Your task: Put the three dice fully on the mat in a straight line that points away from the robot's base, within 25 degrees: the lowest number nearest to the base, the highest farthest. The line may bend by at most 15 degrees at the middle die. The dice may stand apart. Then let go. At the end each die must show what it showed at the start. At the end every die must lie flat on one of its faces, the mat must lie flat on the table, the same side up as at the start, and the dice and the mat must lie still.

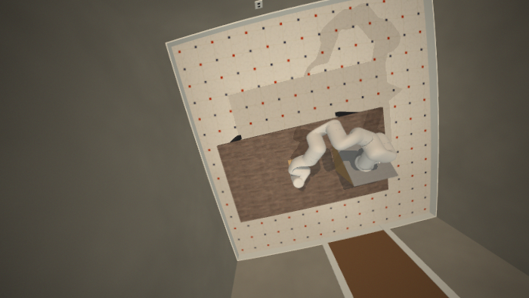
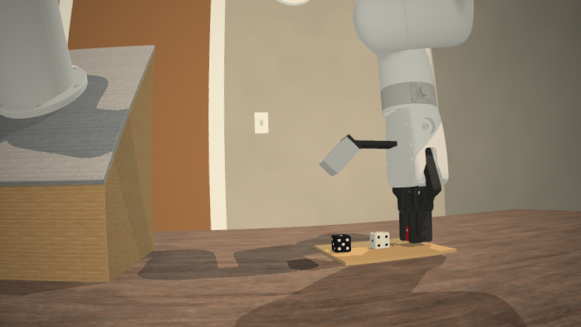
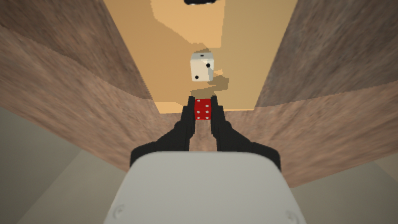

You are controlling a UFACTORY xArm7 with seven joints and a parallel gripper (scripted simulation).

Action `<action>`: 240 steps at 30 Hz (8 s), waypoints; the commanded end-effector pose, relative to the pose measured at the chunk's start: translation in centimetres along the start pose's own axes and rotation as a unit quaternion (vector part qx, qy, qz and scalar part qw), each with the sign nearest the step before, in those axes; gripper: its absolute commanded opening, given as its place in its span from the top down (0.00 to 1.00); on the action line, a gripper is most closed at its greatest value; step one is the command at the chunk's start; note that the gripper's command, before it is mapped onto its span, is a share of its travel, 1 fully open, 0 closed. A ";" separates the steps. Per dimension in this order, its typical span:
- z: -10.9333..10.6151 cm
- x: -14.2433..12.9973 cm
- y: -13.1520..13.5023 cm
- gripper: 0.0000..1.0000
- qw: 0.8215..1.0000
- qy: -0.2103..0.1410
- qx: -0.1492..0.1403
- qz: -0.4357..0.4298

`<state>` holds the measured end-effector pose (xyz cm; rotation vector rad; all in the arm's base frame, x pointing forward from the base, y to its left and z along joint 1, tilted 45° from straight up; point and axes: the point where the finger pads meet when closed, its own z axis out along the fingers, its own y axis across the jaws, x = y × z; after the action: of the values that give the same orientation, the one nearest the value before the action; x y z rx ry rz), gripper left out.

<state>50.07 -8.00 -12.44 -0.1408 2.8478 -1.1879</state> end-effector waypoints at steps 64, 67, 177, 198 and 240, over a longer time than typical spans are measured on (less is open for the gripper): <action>0.1 -0.2 0.1 0.85 1.000 -0.002 -0.001 0.000; 0.1 -0.2 0.1 0.81 1.000 -0.002 -0.001 0.000; -17.1 -0.1 0.1 0.00 1.000 -0.002 -0.001 0.000; -17.1 -0.1 0.1 0.00 1.000 -0.002 -0.001 0.000; -17.1 -0.1 0.1 0.00 1.000 -0.002 -0.001 0.000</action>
<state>48.64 3.90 -0.55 -0.1404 2.8480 -1.1882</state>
